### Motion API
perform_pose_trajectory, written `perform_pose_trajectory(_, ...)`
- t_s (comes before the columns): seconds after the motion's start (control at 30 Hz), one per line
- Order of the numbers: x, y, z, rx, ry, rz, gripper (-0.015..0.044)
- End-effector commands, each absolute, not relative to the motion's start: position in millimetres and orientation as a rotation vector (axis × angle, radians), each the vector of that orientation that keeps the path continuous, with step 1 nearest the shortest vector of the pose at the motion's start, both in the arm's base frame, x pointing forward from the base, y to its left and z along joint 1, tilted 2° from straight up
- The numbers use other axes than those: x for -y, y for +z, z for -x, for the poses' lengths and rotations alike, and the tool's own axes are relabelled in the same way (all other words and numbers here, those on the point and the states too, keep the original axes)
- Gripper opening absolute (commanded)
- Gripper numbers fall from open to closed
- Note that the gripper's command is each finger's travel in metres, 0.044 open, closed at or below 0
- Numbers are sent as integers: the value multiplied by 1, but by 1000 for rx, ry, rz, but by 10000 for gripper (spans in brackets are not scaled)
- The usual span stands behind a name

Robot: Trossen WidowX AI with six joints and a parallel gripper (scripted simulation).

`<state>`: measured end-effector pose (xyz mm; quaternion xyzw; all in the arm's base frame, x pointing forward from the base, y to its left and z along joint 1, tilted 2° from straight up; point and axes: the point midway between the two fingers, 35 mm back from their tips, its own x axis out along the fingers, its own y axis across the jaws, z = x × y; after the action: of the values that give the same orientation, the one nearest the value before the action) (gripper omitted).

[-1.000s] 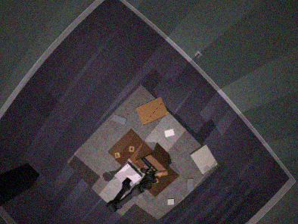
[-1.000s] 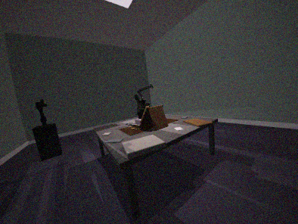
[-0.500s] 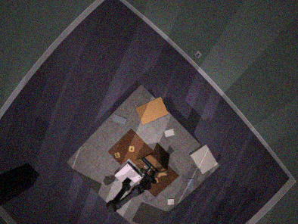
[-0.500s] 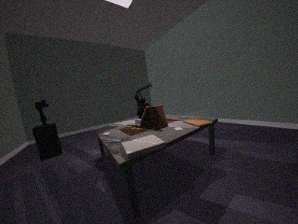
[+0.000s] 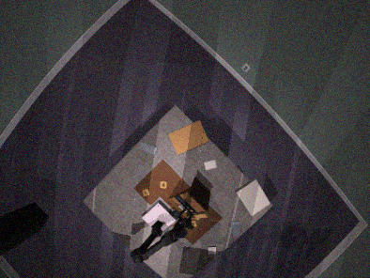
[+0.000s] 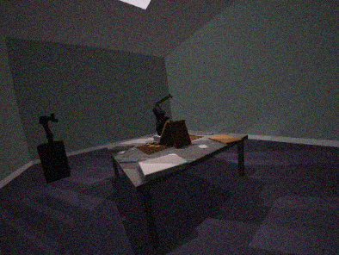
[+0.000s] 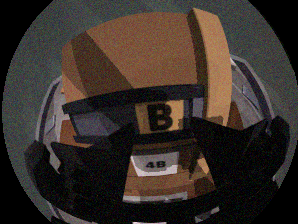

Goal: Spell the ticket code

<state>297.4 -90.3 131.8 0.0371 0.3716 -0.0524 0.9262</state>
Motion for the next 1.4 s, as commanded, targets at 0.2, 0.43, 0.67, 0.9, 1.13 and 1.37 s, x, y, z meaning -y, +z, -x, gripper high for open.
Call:
perform_pose_trajectory(0.2,90,136,-292,-760,-102,-71,295)
perform_pose_trajectory(0.43,90,139,-288,-760,-102,-71,295)
perform_pose_trajectory(0.67,90,142,-285,-760,-102,-71,295)
perform_pose_trajectory(0.9,90,144,-282,-761,-102,-71,295)
perform_pose_trajectory(1.13,89,148,-280,-761,-102,-71,295)
perform_pose_trajectory(1.37,89,148,-280,-764,-107,-76,269)
